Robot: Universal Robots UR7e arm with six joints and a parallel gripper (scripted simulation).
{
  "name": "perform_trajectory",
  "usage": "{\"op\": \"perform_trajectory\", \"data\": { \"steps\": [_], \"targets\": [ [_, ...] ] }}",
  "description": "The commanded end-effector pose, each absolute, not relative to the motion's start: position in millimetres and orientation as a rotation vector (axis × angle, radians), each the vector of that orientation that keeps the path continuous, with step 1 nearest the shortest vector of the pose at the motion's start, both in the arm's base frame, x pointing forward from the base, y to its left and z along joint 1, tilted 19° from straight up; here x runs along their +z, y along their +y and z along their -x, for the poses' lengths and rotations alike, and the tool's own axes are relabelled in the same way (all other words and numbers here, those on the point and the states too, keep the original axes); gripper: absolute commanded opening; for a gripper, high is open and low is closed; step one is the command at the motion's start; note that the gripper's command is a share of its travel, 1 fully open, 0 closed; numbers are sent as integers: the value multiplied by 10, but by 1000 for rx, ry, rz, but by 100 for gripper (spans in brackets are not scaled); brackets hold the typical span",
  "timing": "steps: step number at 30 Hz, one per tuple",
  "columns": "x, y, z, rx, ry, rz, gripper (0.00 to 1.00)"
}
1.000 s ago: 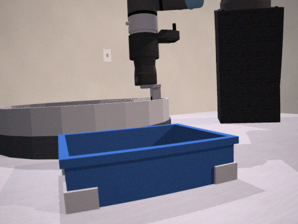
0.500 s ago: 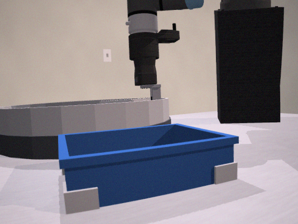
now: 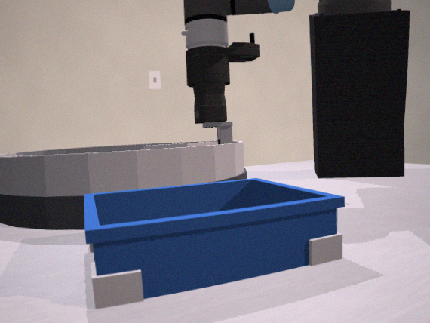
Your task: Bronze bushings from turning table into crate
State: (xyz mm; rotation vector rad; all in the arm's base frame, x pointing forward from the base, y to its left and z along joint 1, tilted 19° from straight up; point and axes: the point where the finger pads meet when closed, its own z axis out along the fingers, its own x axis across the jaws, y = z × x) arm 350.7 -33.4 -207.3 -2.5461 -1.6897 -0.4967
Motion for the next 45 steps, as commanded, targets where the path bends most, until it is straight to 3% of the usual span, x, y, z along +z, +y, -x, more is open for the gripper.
{"op": "perform_trajectory", "data": {
  "steps": [1,45],
  "targets": [
    [-2069,-333,-3511,-497,-1690,2547,0],
    [-1873,-378,-3462,-497,-1690,2548,0]
  ]
}}
